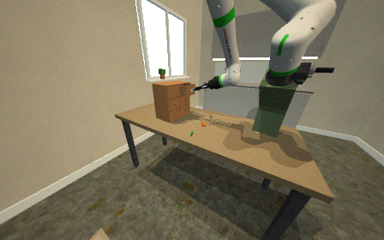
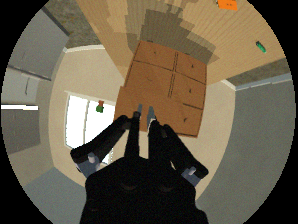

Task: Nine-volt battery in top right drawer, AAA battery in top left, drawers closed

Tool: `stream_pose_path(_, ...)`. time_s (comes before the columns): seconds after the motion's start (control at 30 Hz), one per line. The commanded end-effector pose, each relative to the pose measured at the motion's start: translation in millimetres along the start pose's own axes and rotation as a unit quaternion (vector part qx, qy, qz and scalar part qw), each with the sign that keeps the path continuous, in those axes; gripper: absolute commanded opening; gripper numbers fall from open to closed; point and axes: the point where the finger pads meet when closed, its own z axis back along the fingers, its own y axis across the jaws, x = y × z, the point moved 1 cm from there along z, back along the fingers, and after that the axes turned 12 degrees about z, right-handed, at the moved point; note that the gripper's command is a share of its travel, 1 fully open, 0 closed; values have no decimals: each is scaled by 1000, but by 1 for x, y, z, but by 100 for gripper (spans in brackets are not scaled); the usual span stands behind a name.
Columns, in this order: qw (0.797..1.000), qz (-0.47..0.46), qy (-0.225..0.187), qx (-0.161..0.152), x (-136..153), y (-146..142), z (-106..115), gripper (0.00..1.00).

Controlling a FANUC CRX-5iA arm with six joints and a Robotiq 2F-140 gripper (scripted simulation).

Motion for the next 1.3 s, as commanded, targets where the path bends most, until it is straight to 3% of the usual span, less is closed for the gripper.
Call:
stream_pose_path(0.0, 1000, 0, 0, 0, 0, 0, 0, 13)
stream_pose_path(0.17, 1000, 0, 0, 0, 0, 0, 0, 20)
stream_pose_path(0.5, 1000, 0, 0, 0, 0, 0, 2, 20)
stream_pose_path(0.87, 1000, 0, 0, 0, -15, 3, 43, 20)
stream_pose_path(1.27, 1000, 0, 0, 0, -16, 3, 60, 20)
